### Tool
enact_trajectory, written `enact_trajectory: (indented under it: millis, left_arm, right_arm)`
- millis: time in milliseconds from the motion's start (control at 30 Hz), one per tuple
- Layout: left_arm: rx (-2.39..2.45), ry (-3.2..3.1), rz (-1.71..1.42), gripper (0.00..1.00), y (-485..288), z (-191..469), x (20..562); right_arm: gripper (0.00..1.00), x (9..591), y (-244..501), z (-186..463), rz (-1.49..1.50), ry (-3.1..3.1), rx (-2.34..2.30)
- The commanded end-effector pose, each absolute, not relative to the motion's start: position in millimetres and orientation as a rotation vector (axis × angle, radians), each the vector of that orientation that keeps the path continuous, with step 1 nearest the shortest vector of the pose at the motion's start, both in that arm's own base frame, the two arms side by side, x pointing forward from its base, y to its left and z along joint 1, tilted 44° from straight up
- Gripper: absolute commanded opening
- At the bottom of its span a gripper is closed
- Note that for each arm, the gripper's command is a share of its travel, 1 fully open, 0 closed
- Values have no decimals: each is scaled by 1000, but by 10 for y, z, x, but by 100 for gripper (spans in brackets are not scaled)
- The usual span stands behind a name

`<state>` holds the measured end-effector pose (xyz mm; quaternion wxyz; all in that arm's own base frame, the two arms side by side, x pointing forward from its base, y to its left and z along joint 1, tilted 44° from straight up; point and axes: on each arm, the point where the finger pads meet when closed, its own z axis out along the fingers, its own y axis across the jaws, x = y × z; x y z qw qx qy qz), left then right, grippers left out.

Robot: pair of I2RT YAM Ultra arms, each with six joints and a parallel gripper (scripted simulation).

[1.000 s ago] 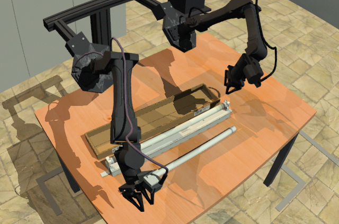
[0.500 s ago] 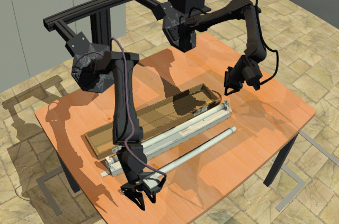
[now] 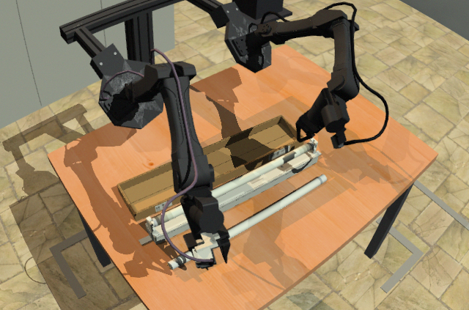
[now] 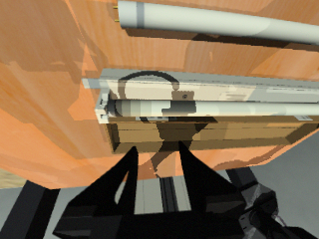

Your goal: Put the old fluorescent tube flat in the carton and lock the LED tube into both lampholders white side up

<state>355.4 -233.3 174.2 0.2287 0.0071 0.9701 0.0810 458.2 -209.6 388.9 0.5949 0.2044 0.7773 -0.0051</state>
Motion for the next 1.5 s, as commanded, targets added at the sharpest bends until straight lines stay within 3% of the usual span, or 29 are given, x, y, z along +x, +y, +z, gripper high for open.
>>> enact_trajectory:
  millis: [0, 167, 200, 300, 400, 533, 633, 1133, 1300, 1467]
  left_arm:
    - [388, 2613, 315, 49, -2413, 1969, 3553]
    - [678, 2589, 409, 49, -2675, 1664, 3564]
    - [734, 2566, 430, 49, -2624, 1751, 3581]
    - [918, 2529, 481, 49, -2768, 1608, 3568]
    - [976, 2511, 503, 49, -2802, 1584, 3575]
    - [1295, 2386, 605, 49, -2893, 1552, 3600]
    - [1454, 2309, 653, 49, -2962, 1500, 3601]
    - [2205, 1781, 901, 49, -3355, 1233, 3600]
    - [2280, 1687, 913, 49, -3410, 1250, 3592]
    - [2248, 1717, 871, 49, -3525, 1125, 3560]
  right_arm:
    - [49, 4483, -2102, 3807, 116, 1800, 761]
    - [49, 4477, -1710, 3246, 261, 1891, 994]
    - [49, 4372, -1740, 3601, 288, 1817, 1042]
    - [49, 4426, -1563, 3179, 342, 1892, 1177]
    - [49, 4292, -1467, 3306, 370, 1851, 1224]
    - [49, 4270, -1339, 2785, 402, 1875, 1481]
    - [49, 4111, -1186, 2822, 430, 1844, 1573]
    - [49, 3502, -663, 1973, 270, 1620, 2285]
    - [49, 3506, -610, 2230, 347, 1588, 2233]
    - [49, 3458, -555, 2075, 308, 1677, 2216]
